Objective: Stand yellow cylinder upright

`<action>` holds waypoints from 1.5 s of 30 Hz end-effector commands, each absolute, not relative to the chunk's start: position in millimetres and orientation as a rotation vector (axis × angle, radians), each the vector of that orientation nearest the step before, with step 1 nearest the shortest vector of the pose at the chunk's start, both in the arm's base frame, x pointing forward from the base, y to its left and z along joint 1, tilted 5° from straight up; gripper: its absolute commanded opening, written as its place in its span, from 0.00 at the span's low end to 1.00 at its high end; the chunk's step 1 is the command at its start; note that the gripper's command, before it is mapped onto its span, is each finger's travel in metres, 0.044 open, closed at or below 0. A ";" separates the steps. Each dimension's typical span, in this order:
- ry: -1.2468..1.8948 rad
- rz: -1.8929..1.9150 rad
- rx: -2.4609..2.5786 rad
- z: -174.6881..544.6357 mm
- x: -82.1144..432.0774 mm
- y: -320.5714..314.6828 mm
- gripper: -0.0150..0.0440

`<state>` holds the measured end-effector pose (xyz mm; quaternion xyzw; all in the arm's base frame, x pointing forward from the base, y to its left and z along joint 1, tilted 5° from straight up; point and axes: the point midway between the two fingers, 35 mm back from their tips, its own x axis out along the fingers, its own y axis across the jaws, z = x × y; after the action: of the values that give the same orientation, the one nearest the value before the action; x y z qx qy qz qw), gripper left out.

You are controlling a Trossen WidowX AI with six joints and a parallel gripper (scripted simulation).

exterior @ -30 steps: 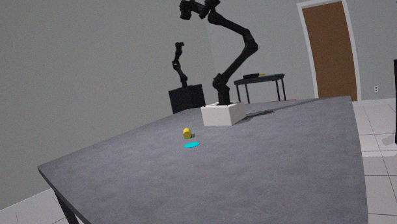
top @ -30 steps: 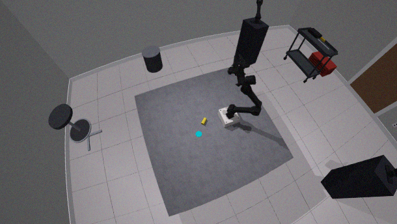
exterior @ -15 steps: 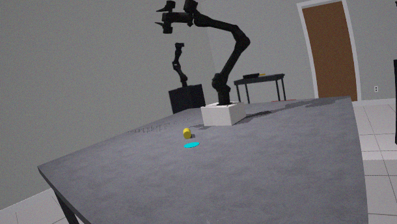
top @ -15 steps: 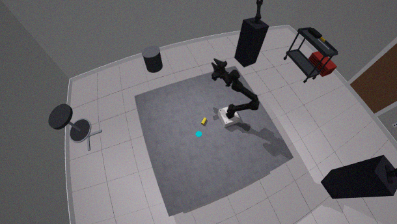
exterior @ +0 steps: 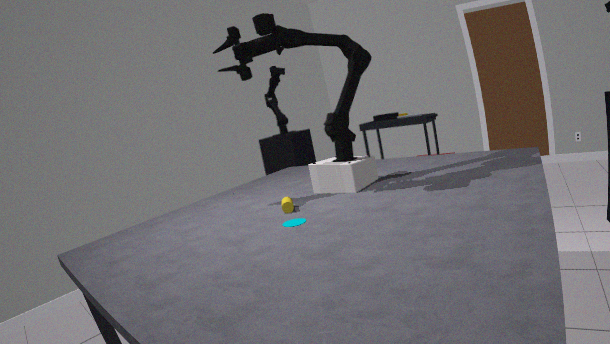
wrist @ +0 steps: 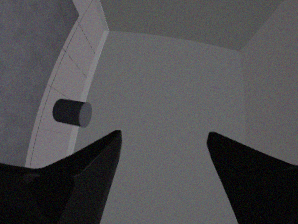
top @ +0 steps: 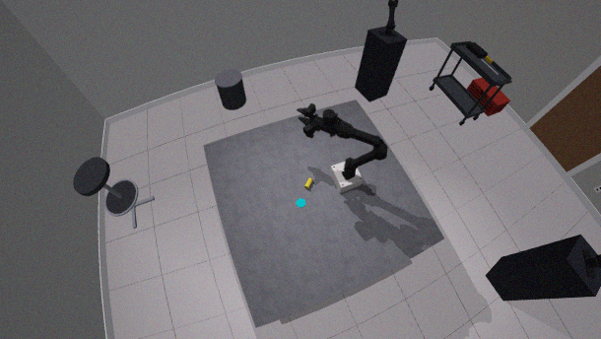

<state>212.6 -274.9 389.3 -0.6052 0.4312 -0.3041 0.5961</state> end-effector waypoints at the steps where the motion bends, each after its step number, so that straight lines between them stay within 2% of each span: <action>1: 1.011 -0.589 -1.350 357.9 231.1 -272.4 0.78; 11: 1.065 -0.269 -1.167 269.8 271.7 -249.2 0.78; 21: 1.159 0.021 -0.954 187.7 289.5 -207.8 0.78; 35: 1.364 0.365 -0.622 96.1 276.4 -134.1 0.78; 45: 1.520 0.520 -0.426 61.1 253.0 -91.4 0.78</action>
<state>257.7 -97.9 65.8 -0.2062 0.6658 0.2233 0.6815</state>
